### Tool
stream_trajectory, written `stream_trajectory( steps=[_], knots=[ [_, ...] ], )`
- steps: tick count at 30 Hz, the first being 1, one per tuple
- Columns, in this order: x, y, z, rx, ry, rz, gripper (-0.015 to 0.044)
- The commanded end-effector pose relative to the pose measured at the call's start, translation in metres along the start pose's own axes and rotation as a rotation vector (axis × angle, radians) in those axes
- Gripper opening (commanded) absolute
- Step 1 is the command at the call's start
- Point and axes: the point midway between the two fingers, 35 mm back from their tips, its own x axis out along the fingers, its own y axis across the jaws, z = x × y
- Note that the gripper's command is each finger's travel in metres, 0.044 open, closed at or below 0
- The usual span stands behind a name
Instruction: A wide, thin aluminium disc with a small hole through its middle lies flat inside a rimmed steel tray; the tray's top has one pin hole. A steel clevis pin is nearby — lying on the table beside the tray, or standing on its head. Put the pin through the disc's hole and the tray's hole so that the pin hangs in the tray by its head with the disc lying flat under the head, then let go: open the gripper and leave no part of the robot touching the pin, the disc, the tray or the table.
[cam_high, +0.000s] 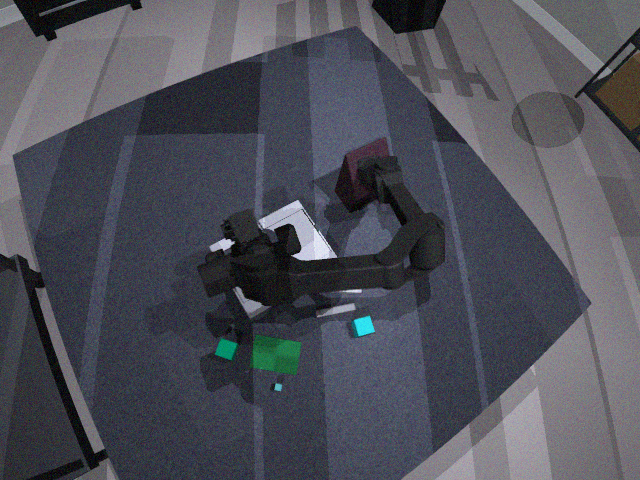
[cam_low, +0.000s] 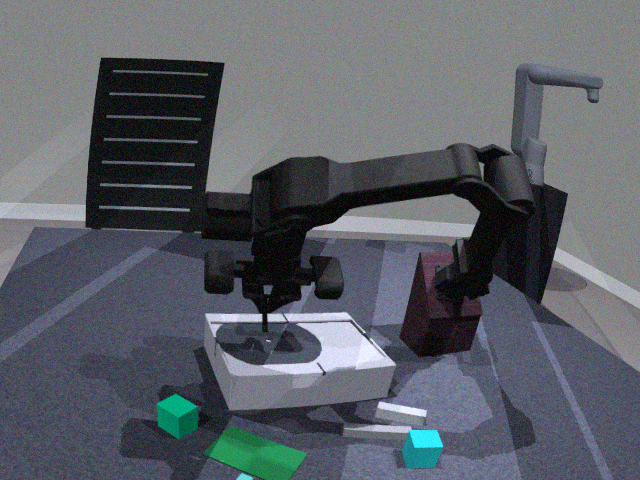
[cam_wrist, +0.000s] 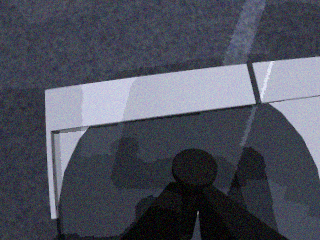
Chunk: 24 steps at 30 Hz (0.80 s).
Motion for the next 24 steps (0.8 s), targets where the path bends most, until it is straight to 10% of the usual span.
stream_trajectory(
  steps=[1, 24],
  knots=[
    [-0.004, 0.003, -0.004, 0.001, -0.103, 0.016, 0.0000],
    [0.002, 0.002, -0.023, 0.011, -0.633, 0.014, 0.0000]
  ],
)
